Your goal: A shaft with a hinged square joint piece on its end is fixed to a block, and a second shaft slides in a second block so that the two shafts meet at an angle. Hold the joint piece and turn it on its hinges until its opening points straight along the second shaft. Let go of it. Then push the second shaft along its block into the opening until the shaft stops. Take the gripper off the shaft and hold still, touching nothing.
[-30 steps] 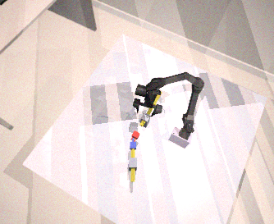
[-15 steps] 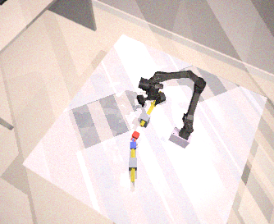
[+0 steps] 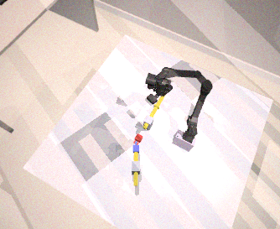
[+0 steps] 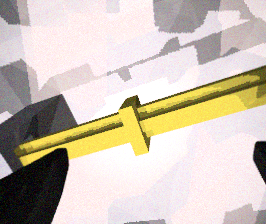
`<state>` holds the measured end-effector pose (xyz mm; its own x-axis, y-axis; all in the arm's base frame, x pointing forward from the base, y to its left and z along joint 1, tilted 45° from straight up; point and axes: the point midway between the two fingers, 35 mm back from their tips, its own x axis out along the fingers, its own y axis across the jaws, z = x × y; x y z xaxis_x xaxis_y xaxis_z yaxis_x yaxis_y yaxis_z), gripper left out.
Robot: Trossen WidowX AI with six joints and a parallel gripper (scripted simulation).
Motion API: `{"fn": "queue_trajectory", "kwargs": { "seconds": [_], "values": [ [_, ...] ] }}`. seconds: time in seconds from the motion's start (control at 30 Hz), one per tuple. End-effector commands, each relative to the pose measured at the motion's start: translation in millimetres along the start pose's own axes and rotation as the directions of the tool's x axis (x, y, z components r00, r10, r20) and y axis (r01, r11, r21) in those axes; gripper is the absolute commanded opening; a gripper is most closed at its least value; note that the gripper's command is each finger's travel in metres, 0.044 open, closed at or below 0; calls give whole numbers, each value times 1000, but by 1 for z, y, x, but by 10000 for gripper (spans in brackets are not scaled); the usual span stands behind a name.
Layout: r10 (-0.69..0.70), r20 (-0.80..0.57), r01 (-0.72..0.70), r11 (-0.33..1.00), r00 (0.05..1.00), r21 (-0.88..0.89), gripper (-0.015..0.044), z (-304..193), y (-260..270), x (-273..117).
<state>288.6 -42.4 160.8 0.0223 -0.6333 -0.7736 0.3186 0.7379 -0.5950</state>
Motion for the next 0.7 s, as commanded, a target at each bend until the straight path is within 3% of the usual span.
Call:
{"fn": "queue_trajectory", "kwargs": {
  "seconds": [0.0,0.2,0.4,0.67],
  "values": [
    [-45,12,46,991,999,-130,440,4,-20,-5],
    [-104,18,105,949,994,-296,440,6,-45,-9],
    [-106,18,107,948,994,-301,440,6,-46,-10],
    [-110,6,110,991,994,-81,440,8,-47,1]
  ]
}}
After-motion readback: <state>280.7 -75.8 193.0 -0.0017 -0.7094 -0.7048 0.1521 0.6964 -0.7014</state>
